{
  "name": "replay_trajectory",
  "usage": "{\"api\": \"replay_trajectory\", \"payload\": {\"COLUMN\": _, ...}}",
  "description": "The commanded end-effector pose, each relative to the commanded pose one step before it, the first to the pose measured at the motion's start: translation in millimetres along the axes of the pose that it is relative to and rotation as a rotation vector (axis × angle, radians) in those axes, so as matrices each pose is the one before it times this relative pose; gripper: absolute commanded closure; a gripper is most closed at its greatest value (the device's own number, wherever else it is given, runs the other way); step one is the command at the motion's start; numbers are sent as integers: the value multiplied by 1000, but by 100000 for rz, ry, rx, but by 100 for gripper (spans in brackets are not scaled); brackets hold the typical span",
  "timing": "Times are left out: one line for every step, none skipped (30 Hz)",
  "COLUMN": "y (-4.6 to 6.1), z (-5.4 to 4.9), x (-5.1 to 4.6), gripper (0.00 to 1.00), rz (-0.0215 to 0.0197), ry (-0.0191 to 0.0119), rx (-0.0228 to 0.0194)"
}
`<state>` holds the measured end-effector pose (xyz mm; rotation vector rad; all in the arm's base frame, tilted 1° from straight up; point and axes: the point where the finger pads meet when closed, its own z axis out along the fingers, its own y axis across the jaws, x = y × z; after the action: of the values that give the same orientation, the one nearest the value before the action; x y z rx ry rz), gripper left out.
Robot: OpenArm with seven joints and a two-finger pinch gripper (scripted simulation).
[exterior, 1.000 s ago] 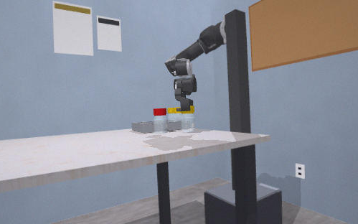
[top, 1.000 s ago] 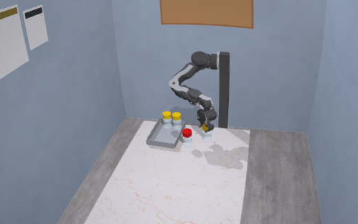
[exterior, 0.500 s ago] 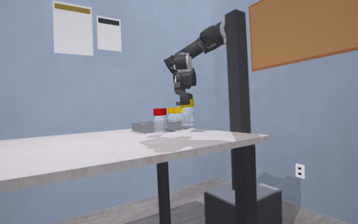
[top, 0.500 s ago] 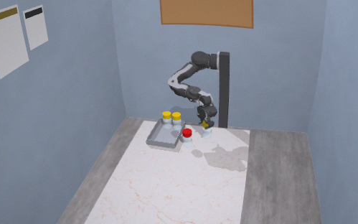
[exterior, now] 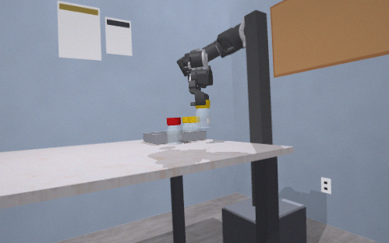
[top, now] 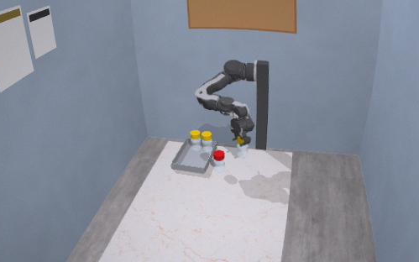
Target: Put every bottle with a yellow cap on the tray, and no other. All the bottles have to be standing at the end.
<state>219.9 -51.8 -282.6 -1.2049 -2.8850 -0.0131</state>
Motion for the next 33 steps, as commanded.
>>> {"api": "replay_trajectory", "payload": {"y": 1160, "z": -2410, "x": -561, "gripper": 100, "rz": 265, "ry": -104, "rx": -401}}
{"api": "replay_trajectory", "payload": {"y": -222, "z": -1760, "x": 406, "gripper": 100, "rz": -272, "ry": 70, "rx": -30}}
{"api": "replay_trajectory", "payload": {"y": 53, "z": -3122, "x": -57, "gripper": 100, "rz": 39, "ry": -13, "rx": 10}}
{"api": "replay_trajectory", "payload": {"y": 53, "z": -3122, "x": -58, "gripper": 100, "rz": 39, "ry": -13, "rx": 10}}
{"api": "replay_trajectory", "payload": {"y": 52, "z": -3122, "x": -58, "gripper": 100, "rz": 39, "ry": -13, "rx": 10}}
{"api": "replay_trajectory", "payload": {"y": 52, "z": -3122, "x": -58, "gripper": 100, "rz": 39, "ry": -13, "rx": 10}}
{"api": "replay_trajectory", "payload": {"y": 52, "z": -3122, "x": -59, "gripper": 100, "rz": 39, "ry": -13, "rx": 10}}
{"api": "replay_trajectory", "payload": {"y": 52, "z": -3122, "x": -59, "gripper": 100, "rz": 39, "ry": -13, "rx": 10}}
{"api": "replay_trajectory", "payload": {"y": 51, "z": -3122, "x": -59, "gripper": 100, "rz": 39, "ry": -13, "rx": 10}}
{"api": "replay_trajectory", "payload": {"y": 51, "z": -3122, "x": -60, "gripper": 100, "rz": 39, "ry": -13, "rx": 10}}
{"api": "replay_trajectory", "payload": {"y": 51, "z": -3122, "x": -60, "gripper": 100, "rz": 39, "ry": -13, "rx": 10}}
{"api": "replay_trajectory", "payload": {"y": 0, "z": 0, "x": 0, "gripper": 100, "rz": 0, "ry": 0, "rx": 0}}
{"api": "replay_trajectory", "payload": {"y": 0, "z": 0, "x": 0, "gripper": 100, "rz": 0, "ry": 0, "rx": 0}}
{"api": "replay_trajectory", "payload": {"y": 0, "z": 0, "x": 0, "gripper": 100, "rz": 0, "ry": 0, "rx": 0}}
{"api": "replay_trajectory", "payload": {"y": 0, "z": 0, "x": 0, "gripper": 100, "rz": 0, "ry": 0, "rx": 0}}
{"api": "replay_trajectory", "payload": {"y": 0, "z": 0, "x": 0, "gripper": 100, "rz": 0, "ry": 0, "rx": 0}}
{"api": "replay_trajectory", "payload": {"y": 0, "z": 0, "x": 0, "gripper": 100, "rz": 0, "ry": 0, "rx": 0}}
{"api": "replay_trajectory", "payload": {"y": 0, "z": 0, "x": 0, "gripper": 100, "rz": 0, "ry": 0, "rx": 0}}
{"api": "replay_trajectory", "payload": {"y": 87, "z": -1334, "x": 318, "gripper": 100, "rz": -293, "ry": 36, "rx": -112}}
{"api": "replay_trajectory", "payload": {"y": -22, "z": -2494, "x": -50, "gripper": 100, "rz": 38, "ry": -4, "rx": 22}}
{"api": "replay_trajectory", "payload": {"y": -23, "z": -2494, "x": -50, "gripper": 100, "rz": 38, "ry": -4, "rx": 22}}
{"api": "replay_trajectory", "payload": {"y": -23, "z": -2494, "x": -50, "gripper": 100, "rz": 38, "ry": -4, "rx": 22}}
{"api": "replay_trajectory", "payload": {"y": -24, "z": -2494, "x": -50, "gripper": 100, "rz": 38, "ry": -4, "rx": 22}}
{"api": "replay_trajectory", "payload": {"y": -24, "z": -2494, "x": -51, "gripper": 100, "rz": 38, "ry": -4, "rx": 22}}
{"api": "replay_trajectory", "payload": {"y": -25, "z": -2494, "x": -51, "gripper": 100, "rz": 38, "ry": -4, "rx": 22}}
{"api": "replay_trajectory", "payload": {"y": -25, "z": -2494, "x": -51, "gripper": 100, "rz": 38, "ry": -4, "rx": 22}}
{"api": "replay_trajectory", "payload": {"y": -26, "z": -2494, "x": -51, "gripper": 100, "rz": 38, "ry": -4, "rx": 22}}
{"api": "replay_trajectory", "payload": {"y": -26, "z": -2494, "x": -51, "gripper": 100, "rz": 38, "ry": -4, "rx": 22}}
{"api": "replay_trajectory", "payload": {"y": 0, "z": 0, "x": 0, "gripper": 100, "rz": 0, "ry": 0, "rx": 0}}
{"api": "replay_trajectory", "payload": {"y": 0, "z": 0, "x": 0, "gripper": 100, "rz": 0, "ry": 0, "rx": 0}}
{"api": "replay_trajectory", "payload": {"y": 0, "z": 0, "x": 0, "gripper": 100, "rz": 0, "ry": 0, "rx": 0}}
{"api": "replay_trajectory", "payload": {"y": 0, "z": 0, "x": 0, "gripper": 100, "rz": 0, "ry": 0, "rx": 0}}
{"api": "replay_trajectory", "payload": {"y": 0, "z": 0, "x": 0, "gripper": 100, "rz": 0, "ry": 0, "rx": 0}}
